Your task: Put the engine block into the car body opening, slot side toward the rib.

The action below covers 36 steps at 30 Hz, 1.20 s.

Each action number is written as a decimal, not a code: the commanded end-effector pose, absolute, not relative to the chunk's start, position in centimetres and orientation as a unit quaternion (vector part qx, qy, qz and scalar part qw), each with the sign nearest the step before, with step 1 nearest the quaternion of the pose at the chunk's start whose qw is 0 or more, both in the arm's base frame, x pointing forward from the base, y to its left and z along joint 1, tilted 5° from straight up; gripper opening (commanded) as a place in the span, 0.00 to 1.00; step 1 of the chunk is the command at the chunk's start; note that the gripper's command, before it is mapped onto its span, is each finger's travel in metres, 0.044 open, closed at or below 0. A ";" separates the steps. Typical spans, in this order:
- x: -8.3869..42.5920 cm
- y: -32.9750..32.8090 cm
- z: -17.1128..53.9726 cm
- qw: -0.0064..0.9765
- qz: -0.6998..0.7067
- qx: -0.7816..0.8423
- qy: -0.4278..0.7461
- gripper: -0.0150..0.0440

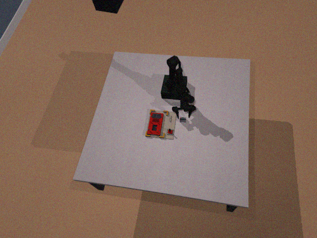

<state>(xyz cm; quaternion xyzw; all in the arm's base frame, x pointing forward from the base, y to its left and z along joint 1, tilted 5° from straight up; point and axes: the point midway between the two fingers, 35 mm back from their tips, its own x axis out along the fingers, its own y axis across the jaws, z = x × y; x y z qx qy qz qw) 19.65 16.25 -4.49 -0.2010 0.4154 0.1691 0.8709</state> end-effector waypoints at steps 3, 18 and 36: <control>20.2 16.6 -4.9 0.822 0.213 -0.289 0.441 1.00; 21.2 16.8 -4.6 0.676 0.338 -0.446 0.479 1.00; 21.6 16.3 -2.0 0.470 0.523 -0.536 0.467 1.00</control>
